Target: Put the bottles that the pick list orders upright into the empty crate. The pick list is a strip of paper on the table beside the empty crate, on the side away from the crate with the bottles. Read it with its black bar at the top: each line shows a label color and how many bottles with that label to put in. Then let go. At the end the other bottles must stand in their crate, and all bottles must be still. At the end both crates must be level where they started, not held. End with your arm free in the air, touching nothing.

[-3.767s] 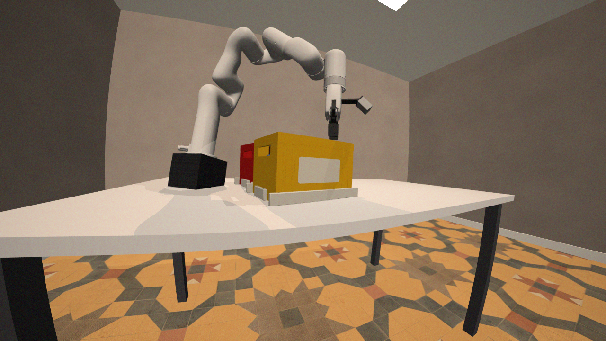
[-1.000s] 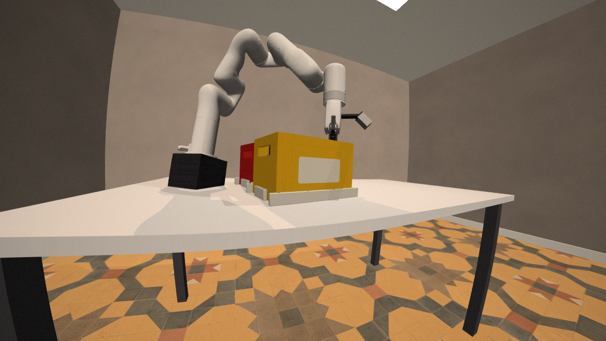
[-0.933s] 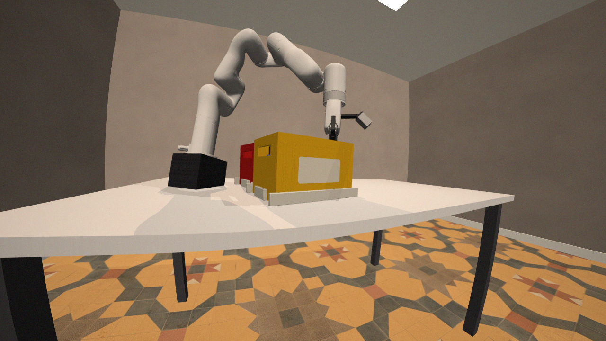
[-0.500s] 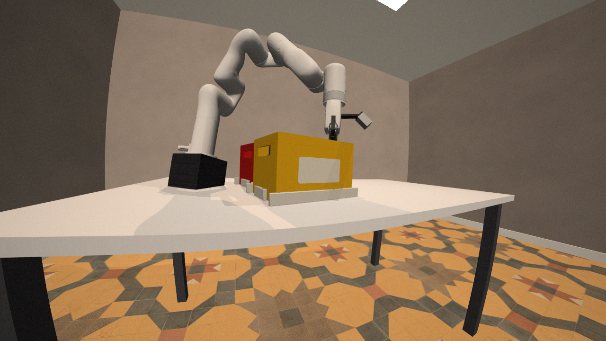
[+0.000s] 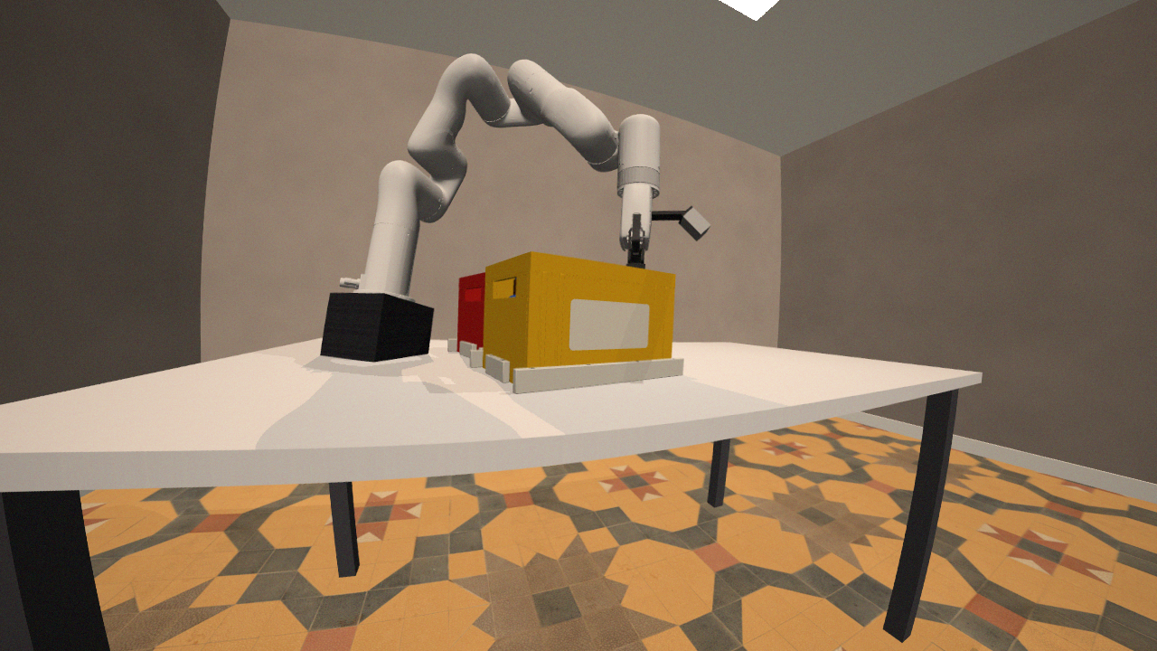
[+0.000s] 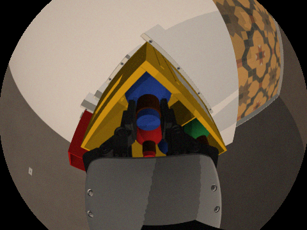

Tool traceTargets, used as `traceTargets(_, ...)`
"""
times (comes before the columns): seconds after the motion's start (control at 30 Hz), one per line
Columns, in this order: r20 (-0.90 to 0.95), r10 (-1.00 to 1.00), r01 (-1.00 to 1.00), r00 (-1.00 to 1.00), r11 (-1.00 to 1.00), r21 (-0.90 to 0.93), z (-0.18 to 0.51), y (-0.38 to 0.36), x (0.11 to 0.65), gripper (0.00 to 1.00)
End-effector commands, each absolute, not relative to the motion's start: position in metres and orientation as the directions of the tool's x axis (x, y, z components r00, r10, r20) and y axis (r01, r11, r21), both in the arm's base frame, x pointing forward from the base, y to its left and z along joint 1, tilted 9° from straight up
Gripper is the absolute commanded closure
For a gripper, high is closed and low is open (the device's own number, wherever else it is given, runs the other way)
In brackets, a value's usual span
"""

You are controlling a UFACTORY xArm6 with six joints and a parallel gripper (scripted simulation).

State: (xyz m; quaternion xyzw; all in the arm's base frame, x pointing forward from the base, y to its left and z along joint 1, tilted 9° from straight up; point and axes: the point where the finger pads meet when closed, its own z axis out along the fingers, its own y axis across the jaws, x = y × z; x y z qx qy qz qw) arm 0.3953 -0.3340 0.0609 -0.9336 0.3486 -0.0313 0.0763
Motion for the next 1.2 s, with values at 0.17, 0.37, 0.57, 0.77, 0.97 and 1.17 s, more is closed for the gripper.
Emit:
traceTargets(0.17,0.011,-0.656,-0.646,0.755,-0.746,-0.164,0.078,-0.337,0.395,1.00)
traceTargets(0.37,0.011,-0.656,-0.646,0.755,-0.746,-0.164,0.085,-0.338,0.394,1.00)
traceTargets(0.57,0.011,-0.656,-0.646,0.755,-0.746,-0.164,0.095,-0.339,0.393,1.00)
traceTargets(0.77,0.011,-0.656,-0.646,0.755,-0.746,-0.164,0.105,-0.340,0.392,1.00)
traceTargets(0.97,0.011,-0.656,-0.646,0.755,-0.746,-0.164,0.111,-0.341,0.391,1.00)
traceTargets(1.17,0.011,-0.656,-0.646,0.755,-0.746,-0.164,0.121,-0.342,0.390,1.00)
